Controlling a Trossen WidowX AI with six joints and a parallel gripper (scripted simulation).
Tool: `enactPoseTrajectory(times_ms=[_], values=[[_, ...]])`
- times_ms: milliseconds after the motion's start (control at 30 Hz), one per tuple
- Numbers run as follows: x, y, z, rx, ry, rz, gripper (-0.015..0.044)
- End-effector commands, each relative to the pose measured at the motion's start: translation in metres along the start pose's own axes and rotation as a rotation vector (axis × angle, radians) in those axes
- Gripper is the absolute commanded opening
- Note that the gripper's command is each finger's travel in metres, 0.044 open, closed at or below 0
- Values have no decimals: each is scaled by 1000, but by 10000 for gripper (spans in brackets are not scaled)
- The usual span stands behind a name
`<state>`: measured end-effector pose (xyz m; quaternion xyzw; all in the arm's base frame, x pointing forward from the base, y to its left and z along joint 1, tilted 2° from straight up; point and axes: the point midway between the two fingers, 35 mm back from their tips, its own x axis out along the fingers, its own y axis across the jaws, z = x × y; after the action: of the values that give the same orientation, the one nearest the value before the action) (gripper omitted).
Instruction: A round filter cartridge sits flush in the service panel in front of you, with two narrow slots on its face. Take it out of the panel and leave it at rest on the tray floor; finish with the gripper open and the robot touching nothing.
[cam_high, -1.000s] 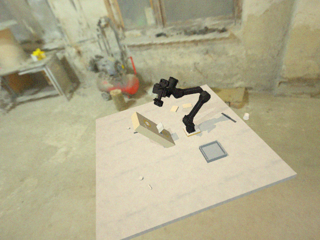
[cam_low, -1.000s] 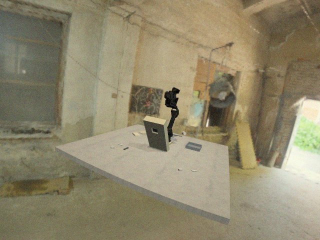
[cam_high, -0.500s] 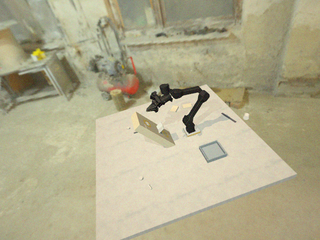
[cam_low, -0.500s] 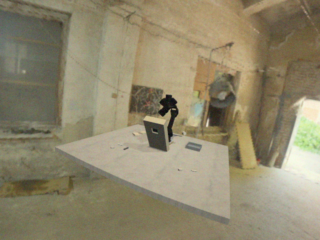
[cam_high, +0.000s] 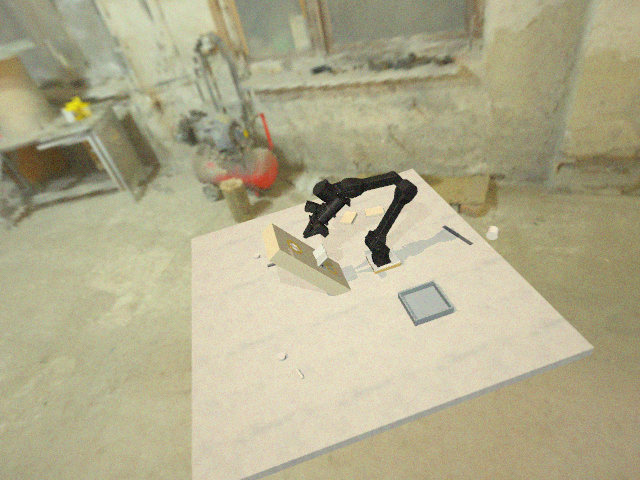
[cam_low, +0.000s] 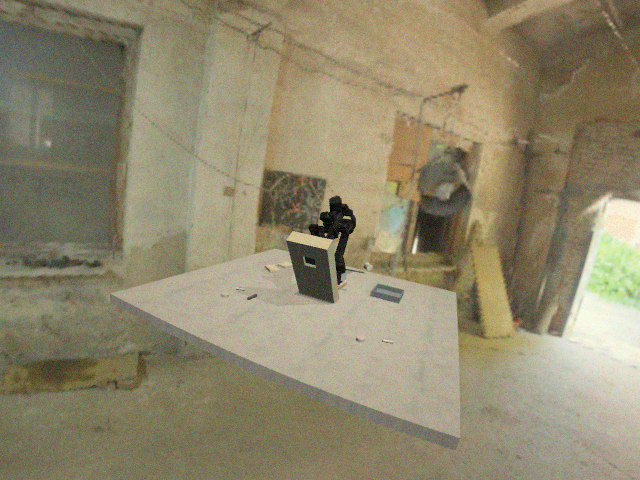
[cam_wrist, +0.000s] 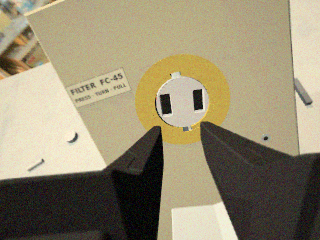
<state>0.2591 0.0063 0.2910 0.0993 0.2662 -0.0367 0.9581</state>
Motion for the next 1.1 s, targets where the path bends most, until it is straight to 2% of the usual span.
enactPoseTrajectory(times_ms=[0,267,1067], values=[[-1,-4,-4,-45,21,-27,108],[2,-4,-4,-45,21,-27,108],[40,-5,-3,-45,18,-26,108]])
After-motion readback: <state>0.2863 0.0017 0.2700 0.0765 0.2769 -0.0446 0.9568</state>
